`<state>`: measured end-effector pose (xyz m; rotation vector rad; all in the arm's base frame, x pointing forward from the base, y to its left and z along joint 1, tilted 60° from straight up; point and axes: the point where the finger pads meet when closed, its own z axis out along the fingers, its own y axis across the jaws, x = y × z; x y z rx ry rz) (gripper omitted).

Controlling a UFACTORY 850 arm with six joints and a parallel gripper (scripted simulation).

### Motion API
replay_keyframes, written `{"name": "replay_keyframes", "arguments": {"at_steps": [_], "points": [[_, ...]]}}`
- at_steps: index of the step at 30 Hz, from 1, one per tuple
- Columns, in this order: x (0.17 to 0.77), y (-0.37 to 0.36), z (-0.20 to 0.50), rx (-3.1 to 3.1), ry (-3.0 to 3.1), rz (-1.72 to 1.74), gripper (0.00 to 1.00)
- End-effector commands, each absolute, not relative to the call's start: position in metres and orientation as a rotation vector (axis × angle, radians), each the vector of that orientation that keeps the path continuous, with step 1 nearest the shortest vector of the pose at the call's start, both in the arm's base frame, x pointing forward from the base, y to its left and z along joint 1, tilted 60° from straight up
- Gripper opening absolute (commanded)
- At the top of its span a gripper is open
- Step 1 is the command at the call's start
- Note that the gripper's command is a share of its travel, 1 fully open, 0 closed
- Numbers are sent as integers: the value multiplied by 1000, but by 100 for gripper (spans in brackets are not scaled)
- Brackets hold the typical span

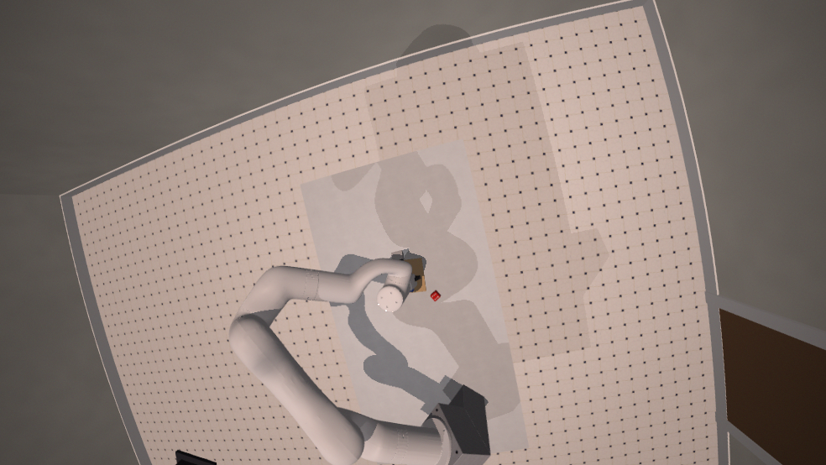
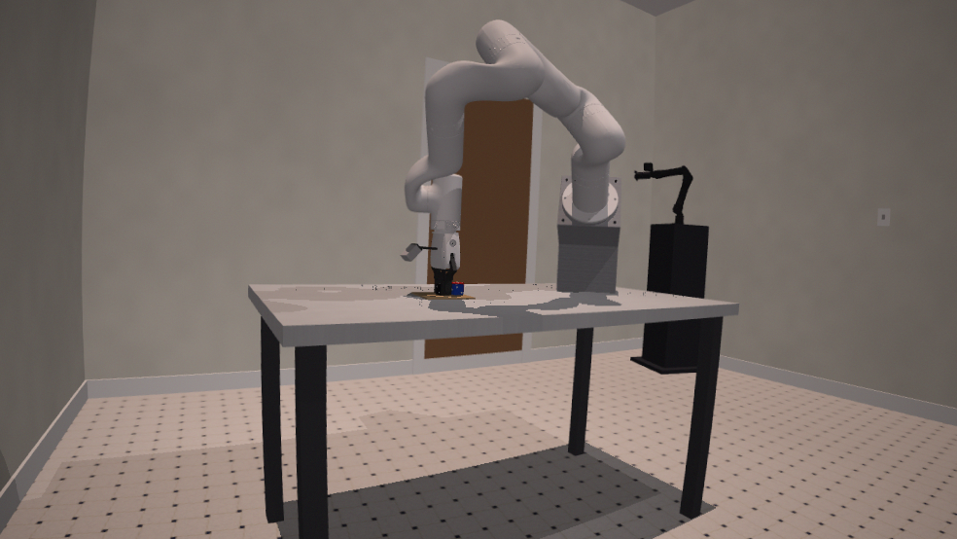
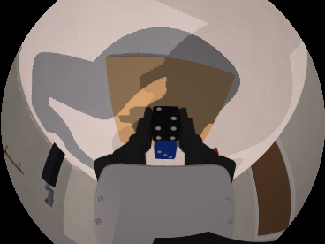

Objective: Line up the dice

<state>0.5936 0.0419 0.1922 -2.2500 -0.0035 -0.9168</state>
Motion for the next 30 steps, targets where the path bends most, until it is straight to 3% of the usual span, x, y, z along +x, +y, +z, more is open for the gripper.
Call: {"name": "replay_keyframes", "arguments": {"at_steps": [1, 6, 30], "points": [[594, 42, 192, -2250, -3, -918, 39], [594, 42, 192, -2250, -3, -918, 47], [575, 23, 208, -2250, -3, -918, 47]]}}
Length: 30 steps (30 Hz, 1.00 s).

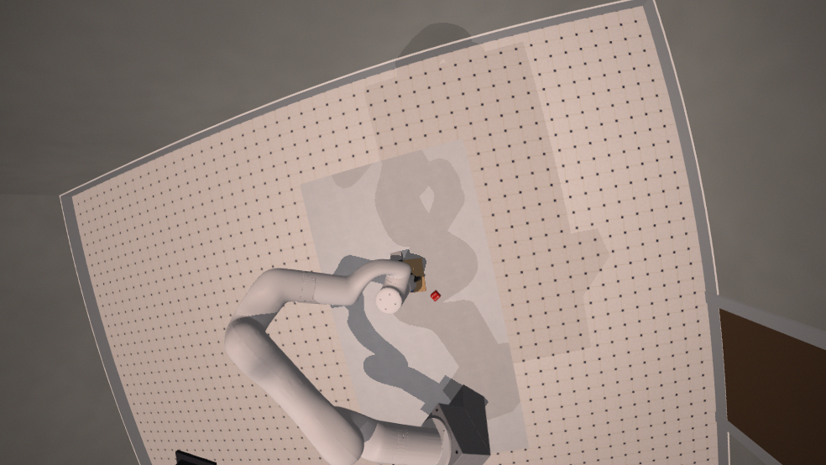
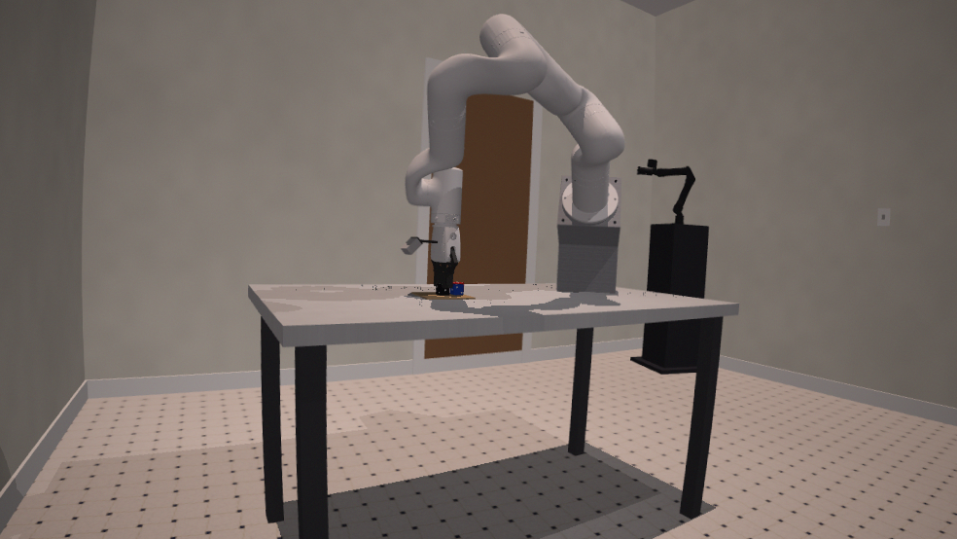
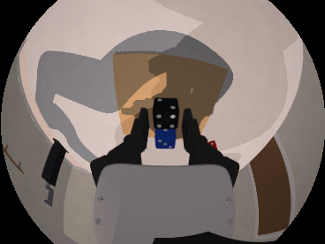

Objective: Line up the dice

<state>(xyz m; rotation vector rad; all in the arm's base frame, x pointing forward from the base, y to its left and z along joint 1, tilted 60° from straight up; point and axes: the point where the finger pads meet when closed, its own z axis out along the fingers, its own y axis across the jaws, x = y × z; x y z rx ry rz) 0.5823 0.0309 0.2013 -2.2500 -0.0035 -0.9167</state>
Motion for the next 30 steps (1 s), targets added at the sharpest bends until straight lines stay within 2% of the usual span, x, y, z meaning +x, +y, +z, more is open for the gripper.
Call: {"name": "replay_keyframes", "arguments": {"at_steps": [1, 20, 21, 30], "points": [[571, 19, 211, -2250, -3, -918, 47], [539, -13, 238, -2250, -3, -918, 47], [539, -13, 238, -2250, -3, -918, 100], [539, -13, 238, -2250, -3, -918, 100]]}}
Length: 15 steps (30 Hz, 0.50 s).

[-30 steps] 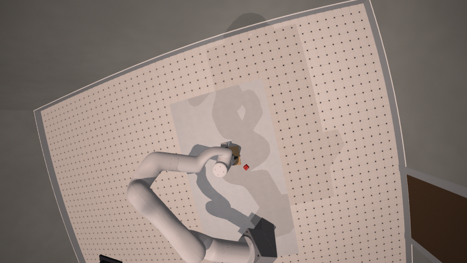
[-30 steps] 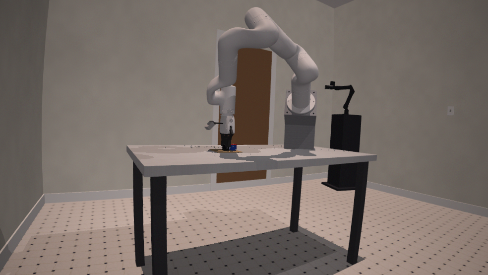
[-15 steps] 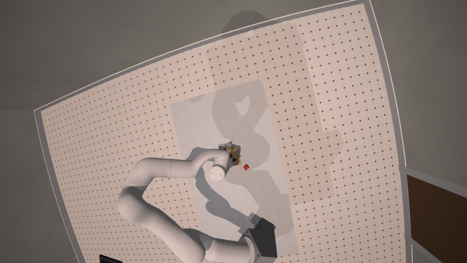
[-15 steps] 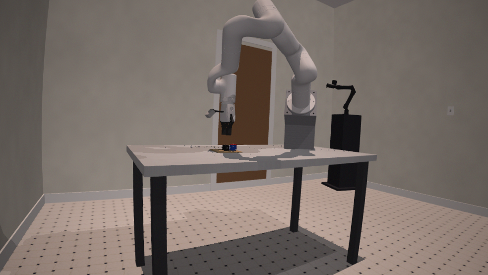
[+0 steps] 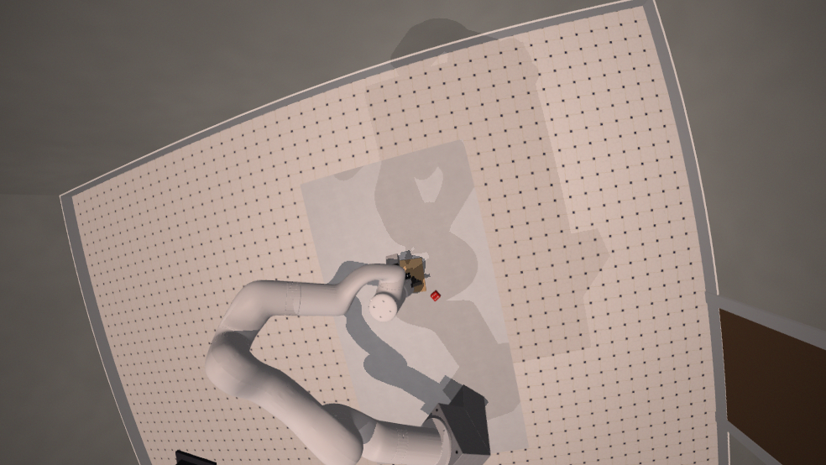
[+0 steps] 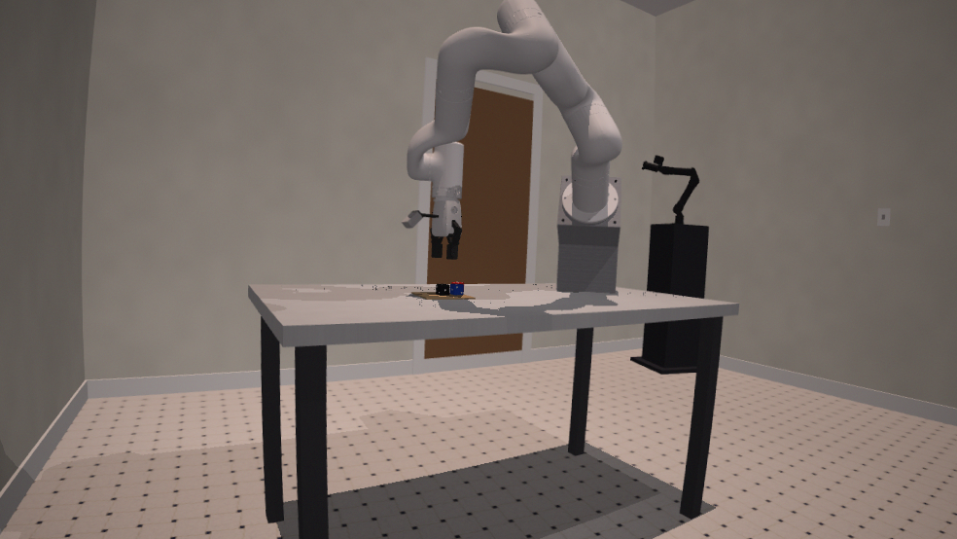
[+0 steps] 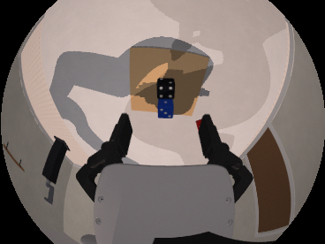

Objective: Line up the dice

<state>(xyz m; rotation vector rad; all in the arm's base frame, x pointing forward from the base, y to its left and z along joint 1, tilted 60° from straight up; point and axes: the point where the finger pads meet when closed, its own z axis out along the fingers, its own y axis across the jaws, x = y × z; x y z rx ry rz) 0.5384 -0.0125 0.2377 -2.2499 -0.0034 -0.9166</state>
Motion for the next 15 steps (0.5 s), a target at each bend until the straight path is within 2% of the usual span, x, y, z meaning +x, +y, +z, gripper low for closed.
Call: {"name": "replay_keyframes", "arguments": {"at_steps": [1, 15], "points": [[539, -13, 238, -2250, -3, -918, 100], [535, -19, 223, -2262, -69, -945, 100]]}}
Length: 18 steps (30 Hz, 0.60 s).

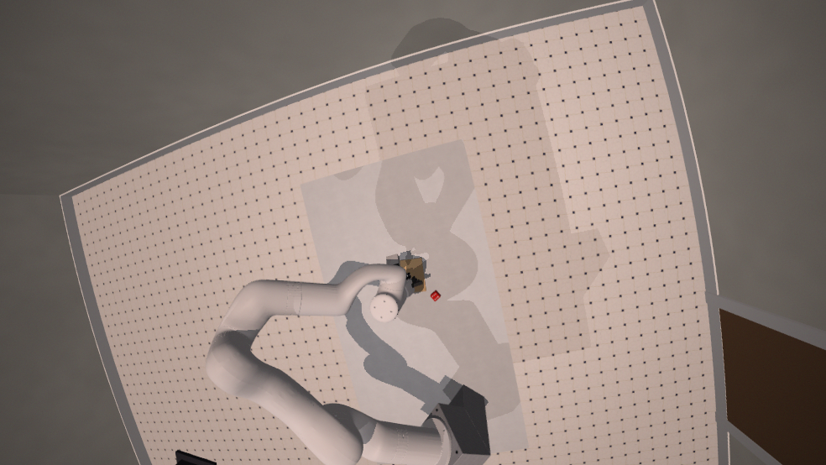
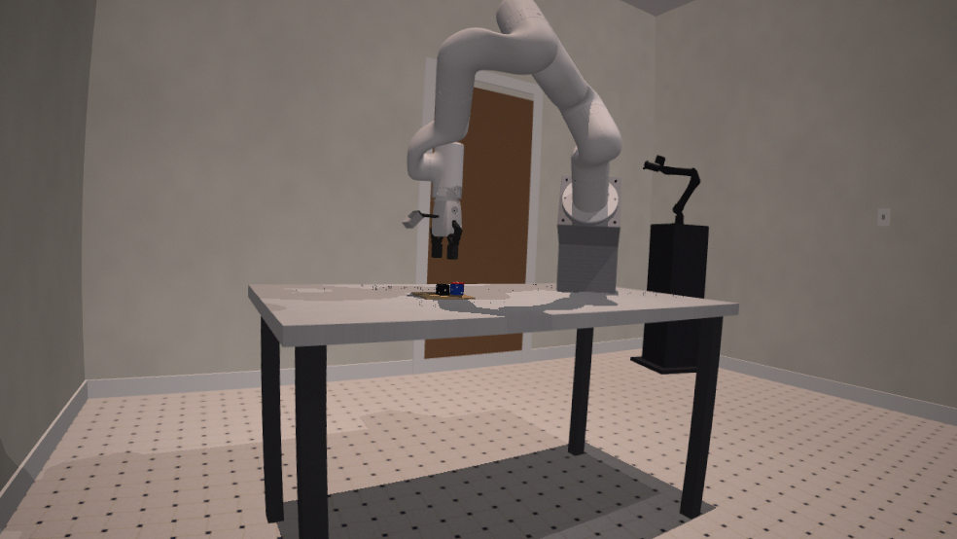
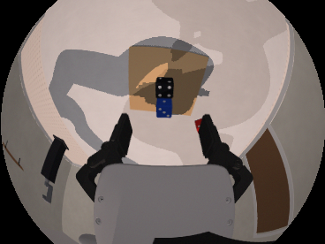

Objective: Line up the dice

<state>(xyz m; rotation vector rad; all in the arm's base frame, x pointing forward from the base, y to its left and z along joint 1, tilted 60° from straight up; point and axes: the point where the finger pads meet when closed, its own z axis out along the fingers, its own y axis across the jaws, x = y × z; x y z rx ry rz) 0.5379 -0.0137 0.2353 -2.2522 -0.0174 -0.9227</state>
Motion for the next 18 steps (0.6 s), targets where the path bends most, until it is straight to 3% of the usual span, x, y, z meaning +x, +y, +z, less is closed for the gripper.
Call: {"name": "replay_keyframes", "arguments": {"at_steps": [1, 18], "points": [[532, -23, 214, -2267, -107, -961, 100], [491, -55, 114, -2289, -570, -1162, 100]]}}
